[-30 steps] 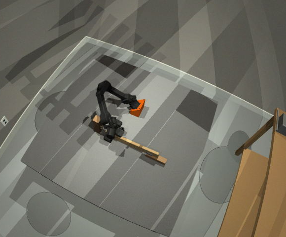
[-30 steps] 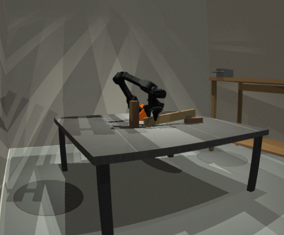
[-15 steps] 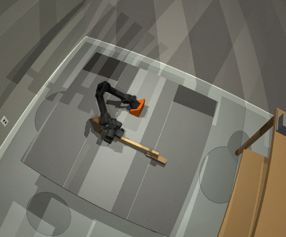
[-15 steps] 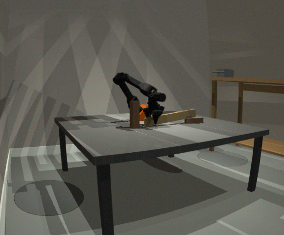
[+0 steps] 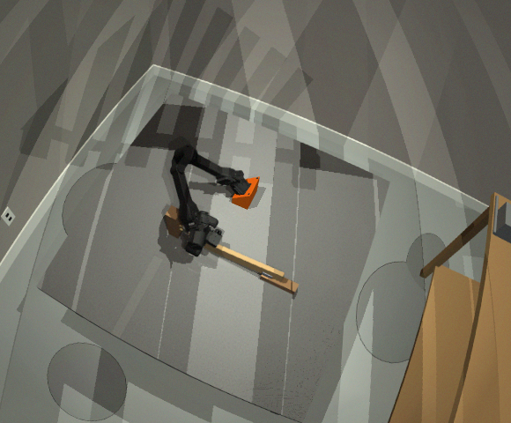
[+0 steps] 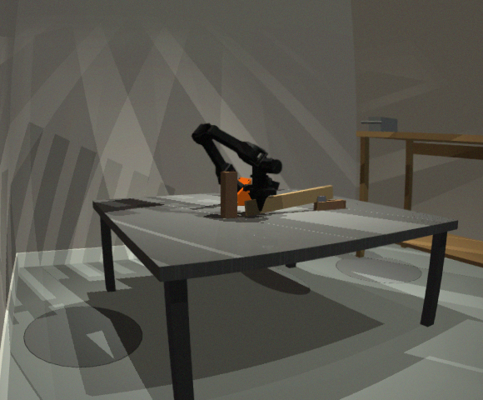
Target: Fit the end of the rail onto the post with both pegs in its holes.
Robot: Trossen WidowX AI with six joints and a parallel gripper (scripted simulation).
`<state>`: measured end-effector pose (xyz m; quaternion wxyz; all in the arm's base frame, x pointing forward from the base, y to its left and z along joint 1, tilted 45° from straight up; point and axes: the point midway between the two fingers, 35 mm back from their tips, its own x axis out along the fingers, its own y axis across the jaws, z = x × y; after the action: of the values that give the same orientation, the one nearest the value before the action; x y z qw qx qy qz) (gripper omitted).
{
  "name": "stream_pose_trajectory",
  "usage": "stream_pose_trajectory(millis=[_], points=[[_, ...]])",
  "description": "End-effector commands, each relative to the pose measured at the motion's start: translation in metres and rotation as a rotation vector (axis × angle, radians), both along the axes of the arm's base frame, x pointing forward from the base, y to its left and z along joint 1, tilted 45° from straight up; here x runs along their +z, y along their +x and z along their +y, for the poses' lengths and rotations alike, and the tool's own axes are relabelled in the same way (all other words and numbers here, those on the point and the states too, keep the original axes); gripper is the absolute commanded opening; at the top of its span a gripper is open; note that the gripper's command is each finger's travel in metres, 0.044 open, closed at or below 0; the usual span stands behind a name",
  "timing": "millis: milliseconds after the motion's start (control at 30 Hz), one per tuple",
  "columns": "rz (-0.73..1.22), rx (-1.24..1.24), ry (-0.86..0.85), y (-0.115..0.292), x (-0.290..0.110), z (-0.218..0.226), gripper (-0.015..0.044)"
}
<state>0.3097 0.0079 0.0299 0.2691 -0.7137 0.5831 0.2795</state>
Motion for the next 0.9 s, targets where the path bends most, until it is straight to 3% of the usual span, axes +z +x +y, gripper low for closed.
stream_pose_trajectory(millis=[0, 167, 867], points=[[0.001, 0.003, -0.007, 0.0002, 0.0002, -0.0011, 0.0053], [0.001, 0.003, -0.007, 0.0002, 0.0002, -0.0011, 0.0000], [0.002, 0.003, -0.007, -0.0007, 0.0031, 0.0034, 0.0000]])
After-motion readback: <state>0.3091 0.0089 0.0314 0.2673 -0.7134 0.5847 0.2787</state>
